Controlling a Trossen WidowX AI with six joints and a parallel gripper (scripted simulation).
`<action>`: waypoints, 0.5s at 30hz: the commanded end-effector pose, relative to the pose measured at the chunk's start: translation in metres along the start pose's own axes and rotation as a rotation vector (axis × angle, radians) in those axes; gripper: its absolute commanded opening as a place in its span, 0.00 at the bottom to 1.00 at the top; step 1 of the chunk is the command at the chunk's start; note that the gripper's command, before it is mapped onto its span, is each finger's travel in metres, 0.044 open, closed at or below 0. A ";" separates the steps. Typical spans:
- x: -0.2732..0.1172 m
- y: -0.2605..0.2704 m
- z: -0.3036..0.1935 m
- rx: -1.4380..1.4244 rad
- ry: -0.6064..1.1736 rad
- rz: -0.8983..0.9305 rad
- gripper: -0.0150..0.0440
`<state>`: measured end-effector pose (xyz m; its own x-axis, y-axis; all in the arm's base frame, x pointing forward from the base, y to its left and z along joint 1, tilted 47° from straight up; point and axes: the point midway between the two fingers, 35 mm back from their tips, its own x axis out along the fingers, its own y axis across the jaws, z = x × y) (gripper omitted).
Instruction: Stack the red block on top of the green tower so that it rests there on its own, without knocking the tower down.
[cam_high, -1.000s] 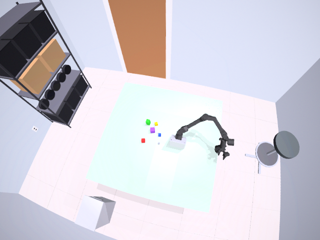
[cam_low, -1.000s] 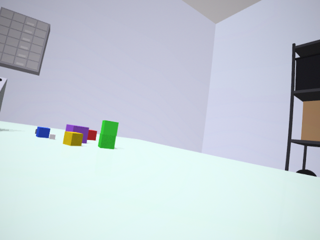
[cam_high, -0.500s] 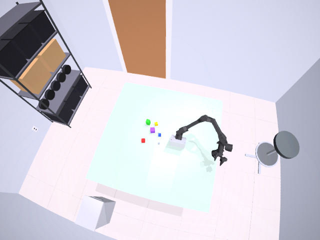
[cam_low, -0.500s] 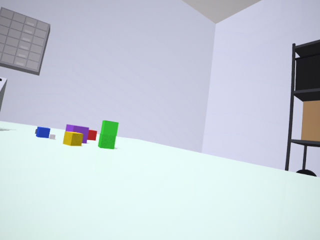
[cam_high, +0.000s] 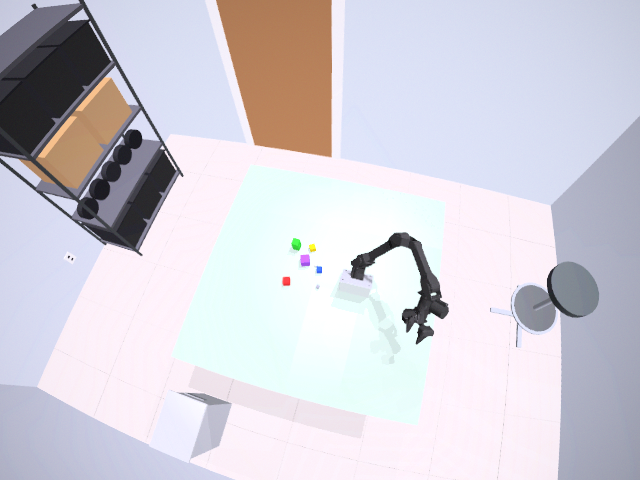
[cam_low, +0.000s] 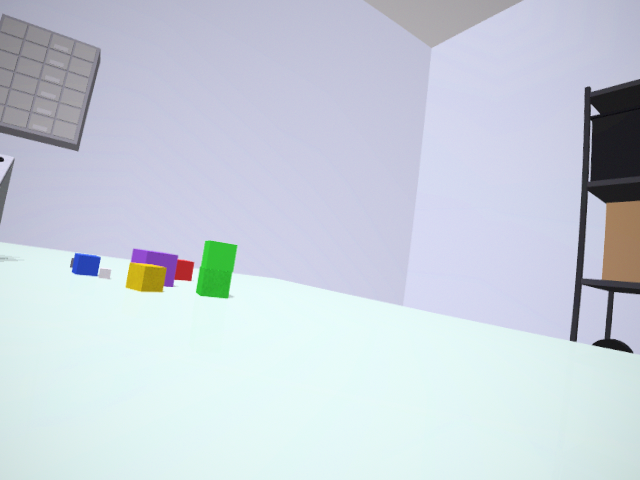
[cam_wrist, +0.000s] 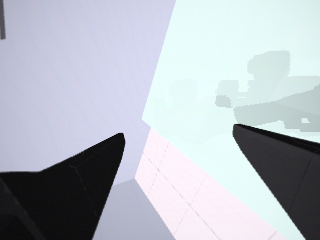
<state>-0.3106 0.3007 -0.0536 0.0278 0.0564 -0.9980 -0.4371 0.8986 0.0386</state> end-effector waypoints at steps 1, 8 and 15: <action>0.002 0.012 0.045 0.012 -0.045 -0.013 1.00; 0.009 0.017 0.127 0.044 -0.106 -0.062 1.00; 0.015 0.005 0.206 0.073 -0.144 -0.134 1.00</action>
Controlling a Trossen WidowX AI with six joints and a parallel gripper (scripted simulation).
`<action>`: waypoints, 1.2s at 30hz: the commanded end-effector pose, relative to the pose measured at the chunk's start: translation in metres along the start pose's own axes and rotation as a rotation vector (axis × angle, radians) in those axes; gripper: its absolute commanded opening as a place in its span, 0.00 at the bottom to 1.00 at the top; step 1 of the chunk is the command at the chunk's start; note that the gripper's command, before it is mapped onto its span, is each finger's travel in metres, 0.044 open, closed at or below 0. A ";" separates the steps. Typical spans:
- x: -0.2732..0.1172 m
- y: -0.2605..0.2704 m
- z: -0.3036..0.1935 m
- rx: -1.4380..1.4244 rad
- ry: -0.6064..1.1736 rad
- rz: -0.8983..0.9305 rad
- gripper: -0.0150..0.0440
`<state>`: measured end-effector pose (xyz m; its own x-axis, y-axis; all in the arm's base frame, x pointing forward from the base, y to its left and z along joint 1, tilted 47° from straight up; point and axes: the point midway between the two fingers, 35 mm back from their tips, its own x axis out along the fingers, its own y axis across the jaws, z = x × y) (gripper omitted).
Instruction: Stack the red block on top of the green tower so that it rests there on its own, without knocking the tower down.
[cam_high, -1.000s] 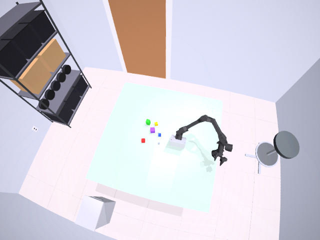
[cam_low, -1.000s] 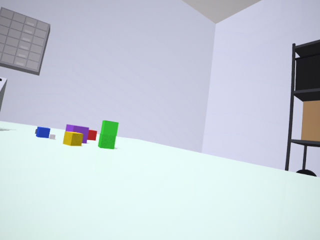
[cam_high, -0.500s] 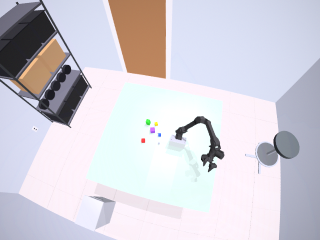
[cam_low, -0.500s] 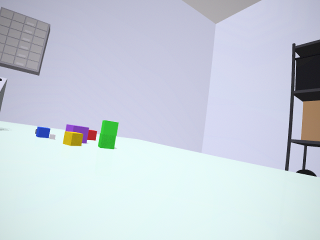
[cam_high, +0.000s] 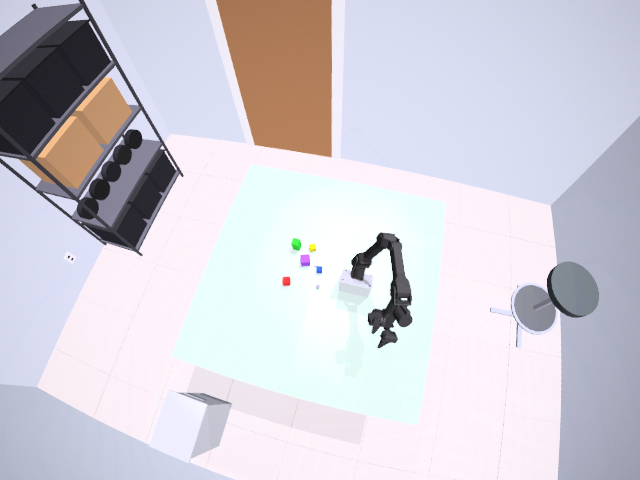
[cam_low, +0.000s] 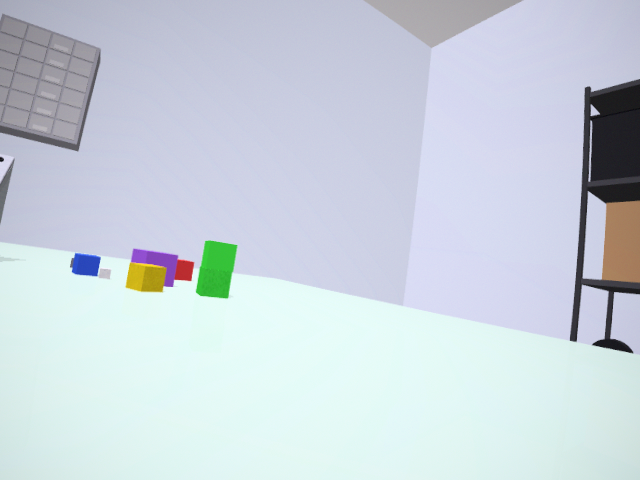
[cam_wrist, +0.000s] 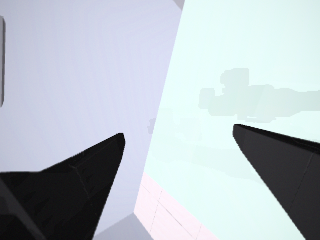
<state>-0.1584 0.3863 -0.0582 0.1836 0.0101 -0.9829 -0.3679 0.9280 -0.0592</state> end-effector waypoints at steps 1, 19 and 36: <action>0.008 -0.005 0.043 0.012 -0.023 -0.039 1.00; 0.041 -0.088 0.212 0.070 -0.007 -0.252 1.00; 0.058 -0.220 0.321 0.058 0.074 -0.473 1.00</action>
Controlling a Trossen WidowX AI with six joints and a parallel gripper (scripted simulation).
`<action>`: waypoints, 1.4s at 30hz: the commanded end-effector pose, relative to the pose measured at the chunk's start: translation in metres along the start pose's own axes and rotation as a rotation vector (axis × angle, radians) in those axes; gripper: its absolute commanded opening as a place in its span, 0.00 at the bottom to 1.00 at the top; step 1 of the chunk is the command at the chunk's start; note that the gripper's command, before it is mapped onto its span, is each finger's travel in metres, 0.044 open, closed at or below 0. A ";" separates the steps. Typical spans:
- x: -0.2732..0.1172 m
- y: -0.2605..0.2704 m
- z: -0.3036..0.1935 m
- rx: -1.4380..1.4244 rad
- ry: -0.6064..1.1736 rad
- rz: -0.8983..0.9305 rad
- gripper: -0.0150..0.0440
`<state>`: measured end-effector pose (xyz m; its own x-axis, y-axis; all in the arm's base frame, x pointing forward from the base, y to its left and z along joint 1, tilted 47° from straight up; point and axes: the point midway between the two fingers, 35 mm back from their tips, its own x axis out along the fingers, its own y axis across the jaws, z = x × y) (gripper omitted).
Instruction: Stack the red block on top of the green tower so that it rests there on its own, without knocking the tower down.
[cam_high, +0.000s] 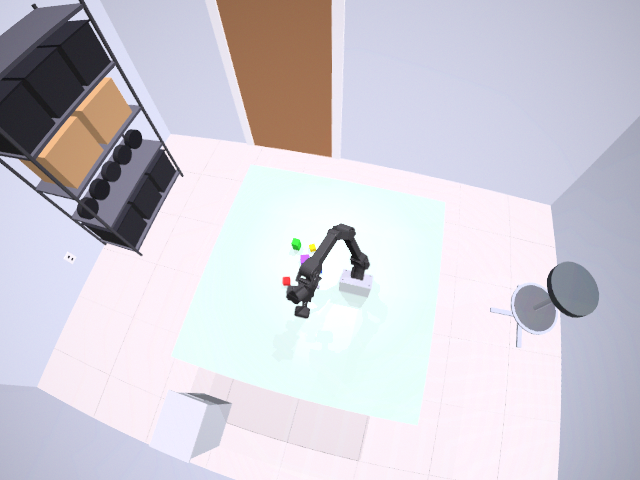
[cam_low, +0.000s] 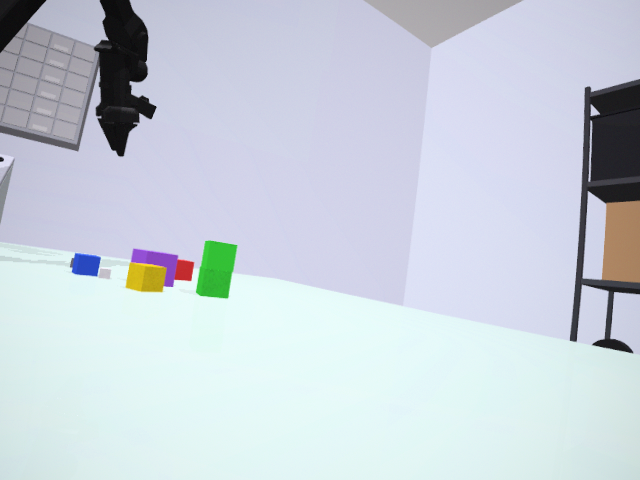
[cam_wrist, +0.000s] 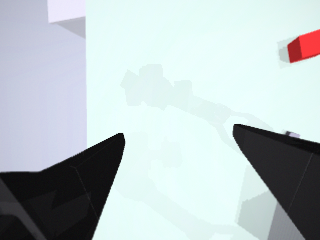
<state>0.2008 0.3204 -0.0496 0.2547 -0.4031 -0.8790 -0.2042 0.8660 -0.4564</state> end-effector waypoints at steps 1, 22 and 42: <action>0.015 -0.030 0.025 -0.020 0.019 -0.057 1.00; 0.102 -0.218 0.098 -0.174 0.295 -0.297 1.00; 0.151 -0.241 0.080 -0.180 0.308 -0.304 1.00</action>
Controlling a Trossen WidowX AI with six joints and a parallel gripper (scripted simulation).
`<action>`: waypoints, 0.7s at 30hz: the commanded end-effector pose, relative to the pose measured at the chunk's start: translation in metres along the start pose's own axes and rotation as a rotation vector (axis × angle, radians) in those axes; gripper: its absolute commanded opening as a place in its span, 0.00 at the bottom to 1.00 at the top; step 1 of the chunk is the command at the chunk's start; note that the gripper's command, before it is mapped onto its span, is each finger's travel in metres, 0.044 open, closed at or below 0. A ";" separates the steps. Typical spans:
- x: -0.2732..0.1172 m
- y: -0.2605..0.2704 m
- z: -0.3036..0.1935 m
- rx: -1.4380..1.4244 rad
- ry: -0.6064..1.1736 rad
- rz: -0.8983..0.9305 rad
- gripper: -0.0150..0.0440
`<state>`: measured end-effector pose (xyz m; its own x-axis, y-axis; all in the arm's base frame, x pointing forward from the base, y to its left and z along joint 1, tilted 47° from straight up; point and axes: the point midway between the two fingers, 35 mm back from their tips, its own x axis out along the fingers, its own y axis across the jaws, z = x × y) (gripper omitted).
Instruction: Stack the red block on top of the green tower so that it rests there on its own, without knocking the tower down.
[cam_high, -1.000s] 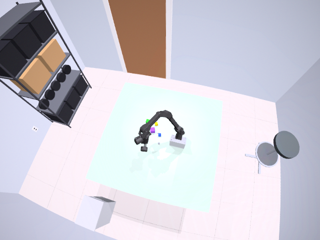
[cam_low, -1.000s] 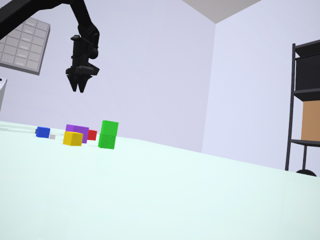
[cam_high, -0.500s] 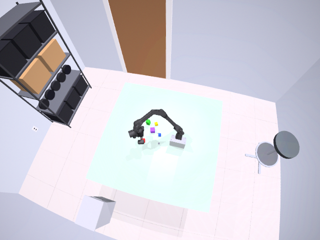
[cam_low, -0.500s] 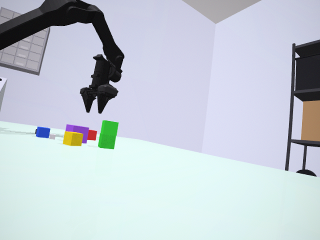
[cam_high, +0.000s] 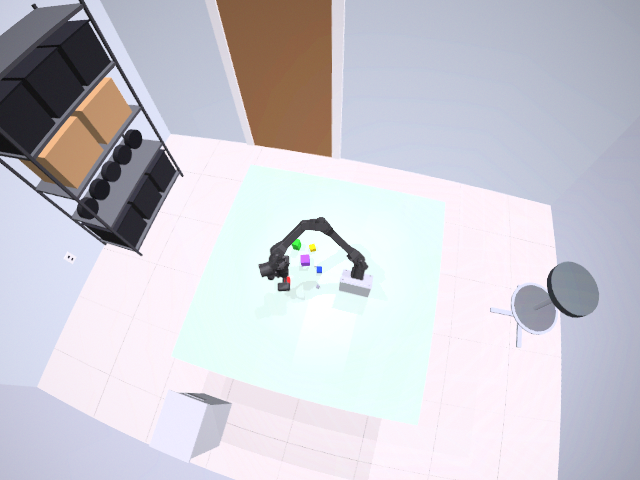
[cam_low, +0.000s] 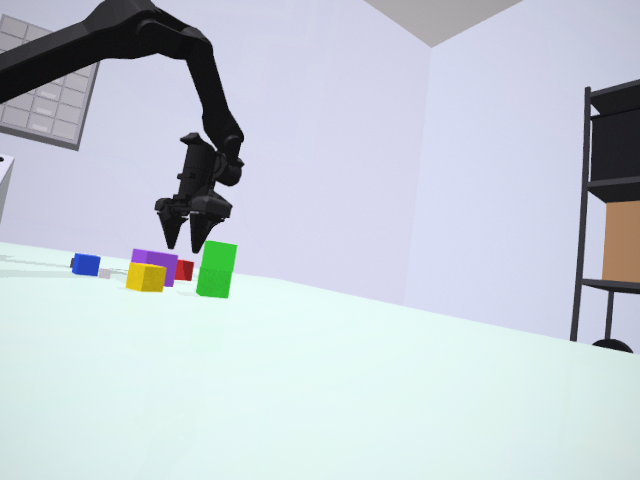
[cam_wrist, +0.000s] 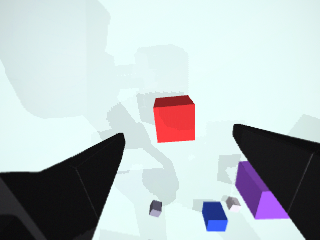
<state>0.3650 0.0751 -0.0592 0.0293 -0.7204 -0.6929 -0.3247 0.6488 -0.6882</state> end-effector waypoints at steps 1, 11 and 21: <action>0.003 0.001 0.000 -0.007 -0.011 -0.008 1.00; 0.018 0.001 0.000 -0.008 -0.011 -0.009 1.00; 0.034 0.001 0.000 -0.007 -0.011 -0.009 1.00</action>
<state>0.3676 0.0564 -0.0797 0.0434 -0.7176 -0.6951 -0.3247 0.6478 -0.6891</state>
